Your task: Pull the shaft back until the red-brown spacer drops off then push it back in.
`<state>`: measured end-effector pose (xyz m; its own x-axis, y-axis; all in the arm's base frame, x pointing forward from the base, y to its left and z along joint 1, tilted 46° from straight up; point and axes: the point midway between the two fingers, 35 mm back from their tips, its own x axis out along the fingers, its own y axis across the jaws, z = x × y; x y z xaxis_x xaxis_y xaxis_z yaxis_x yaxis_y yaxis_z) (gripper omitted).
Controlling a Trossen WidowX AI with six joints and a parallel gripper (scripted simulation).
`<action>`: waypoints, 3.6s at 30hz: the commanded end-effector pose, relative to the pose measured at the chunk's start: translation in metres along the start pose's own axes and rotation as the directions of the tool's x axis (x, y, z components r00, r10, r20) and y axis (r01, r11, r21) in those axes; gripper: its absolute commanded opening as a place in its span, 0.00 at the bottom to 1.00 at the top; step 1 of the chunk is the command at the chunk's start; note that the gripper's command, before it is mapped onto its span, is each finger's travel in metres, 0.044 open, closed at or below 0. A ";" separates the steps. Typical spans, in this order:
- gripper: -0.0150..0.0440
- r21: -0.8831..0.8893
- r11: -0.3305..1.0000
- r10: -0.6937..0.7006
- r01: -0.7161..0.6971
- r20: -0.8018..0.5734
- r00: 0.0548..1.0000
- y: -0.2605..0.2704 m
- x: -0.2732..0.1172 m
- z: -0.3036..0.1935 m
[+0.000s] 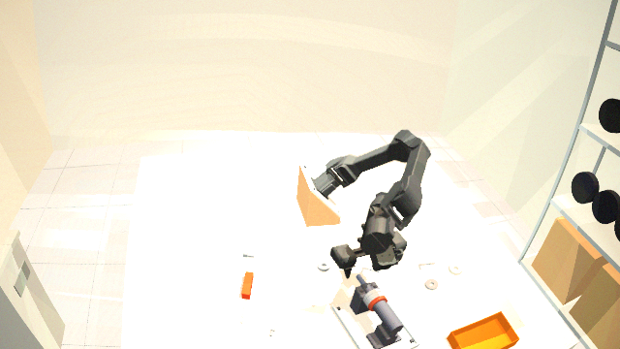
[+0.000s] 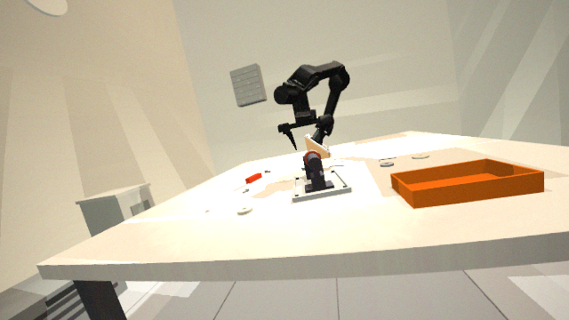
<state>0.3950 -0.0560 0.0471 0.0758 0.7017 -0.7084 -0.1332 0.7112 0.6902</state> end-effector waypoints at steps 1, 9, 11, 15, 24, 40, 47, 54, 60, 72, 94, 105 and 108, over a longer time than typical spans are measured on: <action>1.00 0.005 1.000 0.007 -0.007 -0.003 1.000 0.000 0.002 0.001; 1.00 0.005 1.000 0.007 -0.007 -0.003 1.000 0.000 0.002 0.001; 1.00 0.005 1.000 0.007 -0.007 -0.003 1.000 0.000 0.002 0.001; 1.00 0.005 1.000 0.007 -0.007 -0.003 1.000 0.000 0.002 0.001; 1.00 0.005 1.000 0.007 -0.007 -0.002 1.000 0.001 0.011 0.001; 1.00 0.005 1.000 0.008 -0.008 -0.002 1.000 0.002 0.037 0.001; 1.00 0.004 1.000 0.009 -0.009 -0.002 1.000 0.002 0.046 0.001; 1.00 0.004 1.000 0.009 -0.009 -0.002 1.000 0.002 0.046 0.001; 1.00 0.004 1.000 0.009 -0.009 -0.002 1.000 0.002 0.046 0.001; 1.00 0.004 1.000 0.009 -0.009 -0.002 1.000 0.002 0.046 0.001; 1.00 0.004 1.000 0.009 -0.009 -0.002 1.000 0.002 0.060 0.001; 1.00 0.004 1.000 0.009 -0.009 -0.002 1.000 0.003 0.064 0.001; 1.00 0.004 1.000 0.009 -0.009 -0.002 1.000 0.003 0.064 0.001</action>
<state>0.4022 -0.0118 0.0061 0.0798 0.7024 -0.7072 -0.1363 0.7105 0.6903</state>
